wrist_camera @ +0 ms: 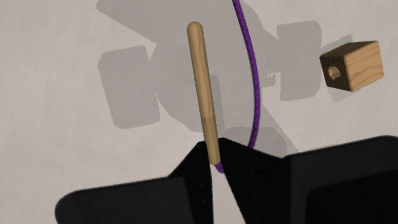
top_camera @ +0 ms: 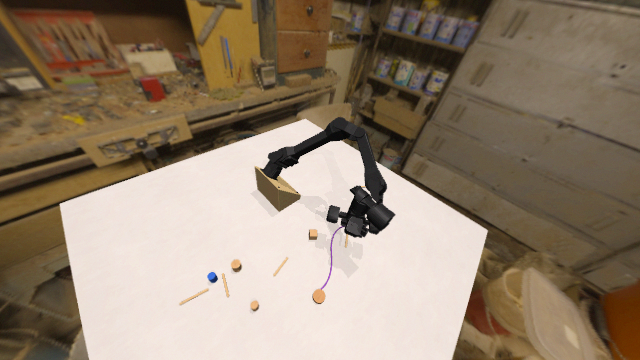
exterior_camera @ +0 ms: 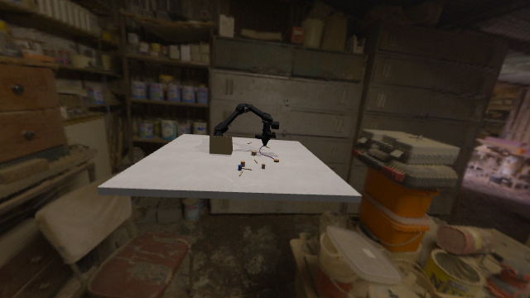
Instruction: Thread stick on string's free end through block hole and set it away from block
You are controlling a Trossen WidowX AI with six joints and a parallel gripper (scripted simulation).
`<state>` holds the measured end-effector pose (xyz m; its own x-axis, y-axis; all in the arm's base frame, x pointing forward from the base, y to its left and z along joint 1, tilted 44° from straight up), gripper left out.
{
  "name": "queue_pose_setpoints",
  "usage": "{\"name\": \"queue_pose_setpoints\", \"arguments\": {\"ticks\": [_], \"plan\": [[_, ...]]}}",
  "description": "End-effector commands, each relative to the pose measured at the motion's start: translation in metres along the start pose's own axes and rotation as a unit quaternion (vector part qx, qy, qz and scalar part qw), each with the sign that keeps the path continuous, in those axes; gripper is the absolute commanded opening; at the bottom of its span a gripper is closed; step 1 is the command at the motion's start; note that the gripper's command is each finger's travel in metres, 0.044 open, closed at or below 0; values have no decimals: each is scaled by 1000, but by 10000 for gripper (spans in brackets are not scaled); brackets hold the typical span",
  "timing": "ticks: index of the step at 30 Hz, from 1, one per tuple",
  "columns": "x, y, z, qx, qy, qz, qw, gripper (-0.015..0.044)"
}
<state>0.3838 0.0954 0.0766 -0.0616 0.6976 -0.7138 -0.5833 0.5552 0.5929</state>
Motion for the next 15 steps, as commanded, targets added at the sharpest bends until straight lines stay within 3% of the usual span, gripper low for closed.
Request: {"name": "queue_pose_setpoints", "arguments": {"ticks": [1,15], "plan": [[-1,-5,3,80,-1,-3,997,0],[-1,-17,9,325,-2,-3,946,0]]}}
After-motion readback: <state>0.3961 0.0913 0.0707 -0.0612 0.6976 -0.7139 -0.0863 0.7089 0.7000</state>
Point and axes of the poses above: the point midway between the two fingers, 35 mm back from their tips, its own x axis out along the fingers, its own z axis across the jaws, y = z × x, the point moved 3 cm from there along -x, back along the fingers, and after that the axes turned 2 degrees about x, right-handed, at the moved point
